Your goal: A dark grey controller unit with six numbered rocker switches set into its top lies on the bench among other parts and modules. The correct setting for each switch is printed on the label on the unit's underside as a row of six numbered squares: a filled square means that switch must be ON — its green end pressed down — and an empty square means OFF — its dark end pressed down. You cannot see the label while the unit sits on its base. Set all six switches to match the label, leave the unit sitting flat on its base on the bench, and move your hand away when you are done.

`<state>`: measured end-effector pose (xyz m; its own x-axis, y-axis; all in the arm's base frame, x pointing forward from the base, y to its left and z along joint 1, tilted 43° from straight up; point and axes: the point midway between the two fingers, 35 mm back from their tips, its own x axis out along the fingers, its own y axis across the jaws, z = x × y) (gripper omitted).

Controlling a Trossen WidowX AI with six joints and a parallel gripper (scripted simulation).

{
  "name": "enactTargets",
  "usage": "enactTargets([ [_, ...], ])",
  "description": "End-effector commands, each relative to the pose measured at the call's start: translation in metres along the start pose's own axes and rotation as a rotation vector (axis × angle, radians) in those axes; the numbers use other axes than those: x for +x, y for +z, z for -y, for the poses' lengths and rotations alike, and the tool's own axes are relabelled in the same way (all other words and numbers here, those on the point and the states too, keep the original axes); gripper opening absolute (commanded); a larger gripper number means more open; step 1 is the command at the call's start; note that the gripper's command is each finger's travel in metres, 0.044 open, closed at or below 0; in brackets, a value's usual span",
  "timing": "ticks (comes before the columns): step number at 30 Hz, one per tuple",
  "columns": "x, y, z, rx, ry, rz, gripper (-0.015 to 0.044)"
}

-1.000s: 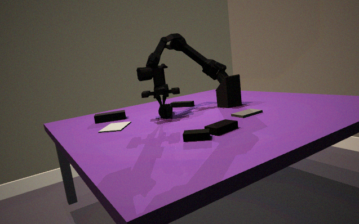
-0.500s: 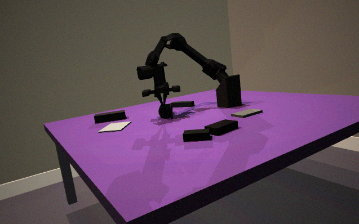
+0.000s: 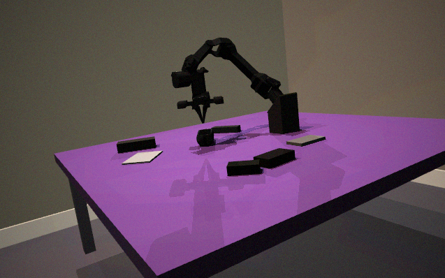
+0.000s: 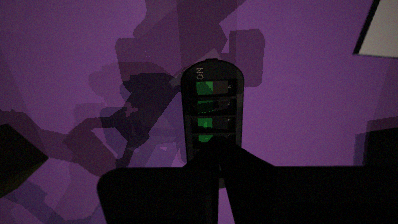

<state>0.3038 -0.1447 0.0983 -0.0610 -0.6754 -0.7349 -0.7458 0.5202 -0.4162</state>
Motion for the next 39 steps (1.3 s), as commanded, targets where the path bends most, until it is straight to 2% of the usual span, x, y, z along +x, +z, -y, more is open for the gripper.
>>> enactTargets([
  [1,-0.002,-0.011,-0.002,0.001,-0.003,0.002,0.0],
  [26,-0.001,-0.011,-0.002,0.001,-0.006,0.003,0.0],
  [39,0.027,-0.011,-0.051,-0.003,-0.199,0.001,0.0],
])
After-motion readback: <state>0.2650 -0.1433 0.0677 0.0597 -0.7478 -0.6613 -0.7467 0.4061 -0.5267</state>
